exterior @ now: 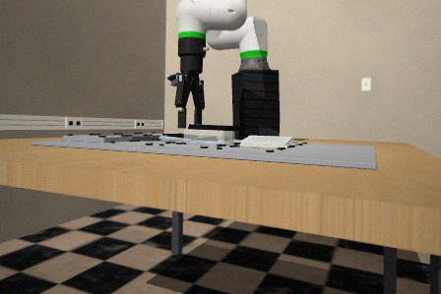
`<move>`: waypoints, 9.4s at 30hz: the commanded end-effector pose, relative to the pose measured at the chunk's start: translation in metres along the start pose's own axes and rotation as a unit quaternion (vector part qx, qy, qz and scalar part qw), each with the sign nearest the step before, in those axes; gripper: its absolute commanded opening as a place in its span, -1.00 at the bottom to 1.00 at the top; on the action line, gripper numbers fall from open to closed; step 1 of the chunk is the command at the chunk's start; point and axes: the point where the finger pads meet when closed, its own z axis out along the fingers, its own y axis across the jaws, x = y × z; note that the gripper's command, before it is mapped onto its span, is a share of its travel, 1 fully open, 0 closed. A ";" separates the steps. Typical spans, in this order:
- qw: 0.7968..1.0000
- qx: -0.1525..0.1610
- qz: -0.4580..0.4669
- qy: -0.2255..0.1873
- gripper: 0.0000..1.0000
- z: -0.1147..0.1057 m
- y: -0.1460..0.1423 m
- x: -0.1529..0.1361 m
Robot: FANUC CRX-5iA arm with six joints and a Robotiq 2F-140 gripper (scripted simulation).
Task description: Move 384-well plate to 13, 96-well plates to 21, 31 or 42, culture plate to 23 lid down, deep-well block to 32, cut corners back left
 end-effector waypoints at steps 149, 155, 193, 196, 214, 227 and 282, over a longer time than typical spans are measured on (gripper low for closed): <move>1.000 0.001 0.000 0.000 0.15 0.026 -0.001 0.000; 1.000 0.001 0.000 0.000 -0.80 0.026 -0.001 0.000; 1.000 0.001 0.000 0.000 -0.80 0.020 -0.001 0.000; 1.000 0.001 0.000 0.000 -0.80 0.019 -0.001 0.000; 1.000 0.001 0.000 0.000 -0.80 0.012 -0.001 0.000; 1.000 0.001 0.000 0.000 -0.80 -0.003 -0.001 0.000; 1.000 0.001 0.000 0.000 -0.80 -0.031 -0.001 0.035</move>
